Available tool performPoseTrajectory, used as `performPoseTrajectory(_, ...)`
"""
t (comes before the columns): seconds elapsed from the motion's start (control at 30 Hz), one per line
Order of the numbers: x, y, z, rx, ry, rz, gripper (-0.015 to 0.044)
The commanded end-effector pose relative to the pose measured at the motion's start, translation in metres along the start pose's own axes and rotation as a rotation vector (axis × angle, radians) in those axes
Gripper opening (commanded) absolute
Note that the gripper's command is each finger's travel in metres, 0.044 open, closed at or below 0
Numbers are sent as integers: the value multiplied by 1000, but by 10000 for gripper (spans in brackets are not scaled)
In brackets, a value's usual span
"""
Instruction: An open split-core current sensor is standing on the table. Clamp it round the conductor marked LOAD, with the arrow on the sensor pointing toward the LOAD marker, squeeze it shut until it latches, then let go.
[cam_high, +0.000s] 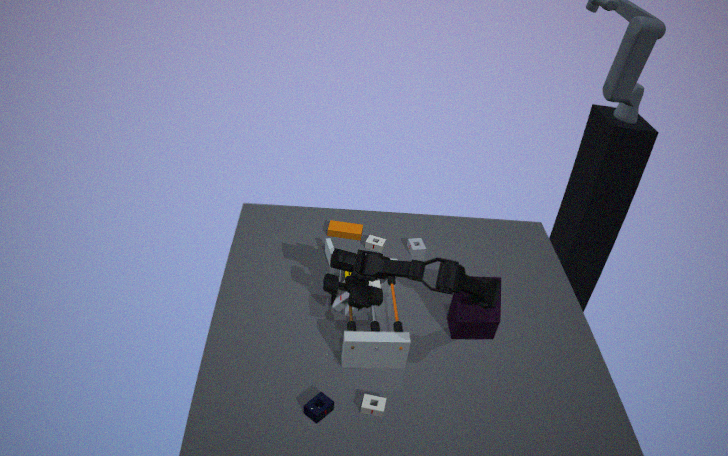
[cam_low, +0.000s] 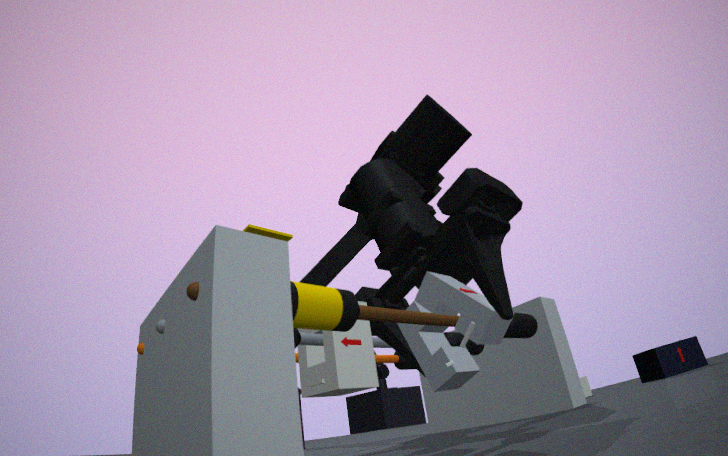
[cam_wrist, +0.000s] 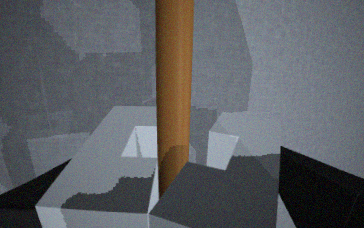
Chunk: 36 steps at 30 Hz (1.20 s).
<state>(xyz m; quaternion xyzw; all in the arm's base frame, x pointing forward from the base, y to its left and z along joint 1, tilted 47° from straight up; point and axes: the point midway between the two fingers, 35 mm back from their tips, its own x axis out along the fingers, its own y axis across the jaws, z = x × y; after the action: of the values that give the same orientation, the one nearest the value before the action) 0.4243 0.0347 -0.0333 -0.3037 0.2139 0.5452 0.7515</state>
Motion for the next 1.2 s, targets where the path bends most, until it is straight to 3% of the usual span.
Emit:
performPoseTrajectory(0.0,-1,-5,-3,-9,10,33,0)
performPoseTrajectory(0.63,-12,-6,0,-22,1,271,0)
performPoseTrajectory(1.17,-8,2,-2,-10,8,293,0)
